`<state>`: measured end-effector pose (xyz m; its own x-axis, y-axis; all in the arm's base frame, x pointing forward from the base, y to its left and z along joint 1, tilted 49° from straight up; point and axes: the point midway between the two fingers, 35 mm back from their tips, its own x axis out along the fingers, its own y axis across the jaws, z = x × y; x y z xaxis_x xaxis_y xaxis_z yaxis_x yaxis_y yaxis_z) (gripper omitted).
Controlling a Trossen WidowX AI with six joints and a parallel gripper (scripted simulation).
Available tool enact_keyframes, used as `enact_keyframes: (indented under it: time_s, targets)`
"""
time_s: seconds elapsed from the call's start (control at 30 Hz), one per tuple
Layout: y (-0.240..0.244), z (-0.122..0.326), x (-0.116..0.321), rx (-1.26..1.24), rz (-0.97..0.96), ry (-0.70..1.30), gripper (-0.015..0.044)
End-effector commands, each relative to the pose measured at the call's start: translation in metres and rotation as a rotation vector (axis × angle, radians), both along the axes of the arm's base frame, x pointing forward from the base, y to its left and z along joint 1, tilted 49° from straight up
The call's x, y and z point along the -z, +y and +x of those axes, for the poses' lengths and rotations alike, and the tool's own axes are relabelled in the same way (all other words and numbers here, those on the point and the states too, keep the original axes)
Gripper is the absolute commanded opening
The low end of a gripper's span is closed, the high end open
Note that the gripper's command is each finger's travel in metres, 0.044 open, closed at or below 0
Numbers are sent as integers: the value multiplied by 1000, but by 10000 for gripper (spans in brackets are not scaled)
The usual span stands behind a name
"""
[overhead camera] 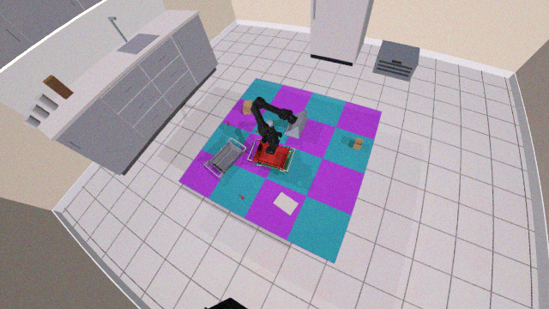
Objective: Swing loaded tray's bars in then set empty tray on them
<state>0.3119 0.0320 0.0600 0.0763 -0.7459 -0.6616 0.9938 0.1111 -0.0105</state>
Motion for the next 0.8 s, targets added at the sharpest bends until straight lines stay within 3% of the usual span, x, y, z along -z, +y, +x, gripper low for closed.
enact_keyframes:
  time_s: [0.0, 0.77]
  targets:
    - [-5, -8, 7, 8, 0, 52, 0]
    - [-8, -10, 14, 8, 0, 51, 0]
